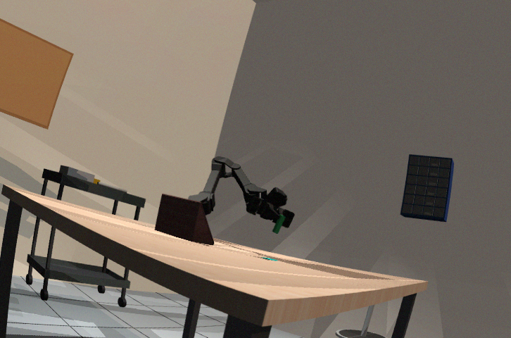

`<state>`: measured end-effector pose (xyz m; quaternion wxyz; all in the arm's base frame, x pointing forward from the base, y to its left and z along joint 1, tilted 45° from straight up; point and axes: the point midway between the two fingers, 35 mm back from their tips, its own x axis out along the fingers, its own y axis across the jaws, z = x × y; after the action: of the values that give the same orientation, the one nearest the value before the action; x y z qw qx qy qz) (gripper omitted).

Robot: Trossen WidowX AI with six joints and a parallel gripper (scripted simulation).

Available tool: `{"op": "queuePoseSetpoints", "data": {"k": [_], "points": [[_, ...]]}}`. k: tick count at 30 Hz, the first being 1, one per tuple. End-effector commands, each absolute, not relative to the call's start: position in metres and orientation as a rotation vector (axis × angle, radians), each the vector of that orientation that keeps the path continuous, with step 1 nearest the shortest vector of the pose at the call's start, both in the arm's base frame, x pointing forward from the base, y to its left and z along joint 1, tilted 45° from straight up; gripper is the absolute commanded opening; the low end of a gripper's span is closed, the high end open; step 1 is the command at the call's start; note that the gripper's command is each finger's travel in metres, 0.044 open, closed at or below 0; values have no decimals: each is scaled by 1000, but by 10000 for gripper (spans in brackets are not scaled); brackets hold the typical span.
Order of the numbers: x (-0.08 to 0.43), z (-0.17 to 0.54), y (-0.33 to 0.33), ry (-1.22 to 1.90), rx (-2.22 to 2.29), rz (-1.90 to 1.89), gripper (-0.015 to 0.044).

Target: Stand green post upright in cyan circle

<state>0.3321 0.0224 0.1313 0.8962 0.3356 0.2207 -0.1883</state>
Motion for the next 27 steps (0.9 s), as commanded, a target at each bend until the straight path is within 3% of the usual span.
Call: {"op": "queuePoseSetpoints", "data": {"k": [1, 27], "points": [[329, 134, 21, 421, 716, -395, 23], [318, 142, 20, 287, 797, -402, 23]]}}
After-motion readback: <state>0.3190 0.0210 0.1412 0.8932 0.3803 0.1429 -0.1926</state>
